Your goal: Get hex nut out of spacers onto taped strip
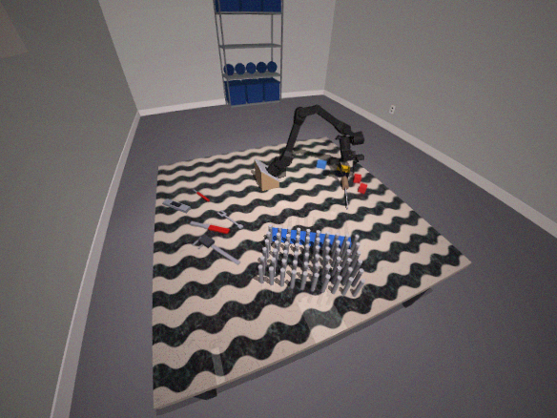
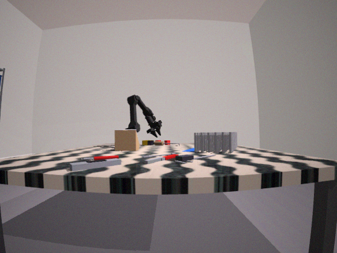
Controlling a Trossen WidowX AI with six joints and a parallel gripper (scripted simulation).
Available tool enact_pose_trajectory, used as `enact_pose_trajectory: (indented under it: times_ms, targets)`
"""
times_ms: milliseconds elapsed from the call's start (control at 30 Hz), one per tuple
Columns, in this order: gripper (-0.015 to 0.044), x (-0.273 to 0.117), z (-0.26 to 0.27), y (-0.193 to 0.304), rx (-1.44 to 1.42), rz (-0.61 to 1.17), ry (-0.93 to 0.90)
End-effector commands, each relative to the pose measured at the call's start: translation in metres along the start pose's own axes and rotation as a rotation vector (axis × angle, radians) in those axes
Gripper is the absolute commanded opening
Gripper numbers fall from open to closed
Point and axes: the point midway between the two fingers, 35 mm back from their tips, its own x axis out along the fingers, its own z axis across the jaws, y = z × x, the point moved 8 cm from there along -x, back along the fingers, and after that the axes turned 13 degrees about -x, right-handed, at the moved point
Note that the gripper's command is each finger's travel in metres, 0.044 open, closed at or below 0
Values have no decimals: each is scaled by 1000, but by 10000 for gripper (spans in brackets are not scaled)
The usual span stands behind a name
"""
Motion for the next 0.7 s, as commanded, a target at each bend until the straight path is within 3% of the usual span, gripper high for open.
enact_pose_trajectory:
  times_ms: [0,667]
  targets:
    - [280,8,-2,3,2,-4,9]
    - [280,37,-8,17,3,-3,9]
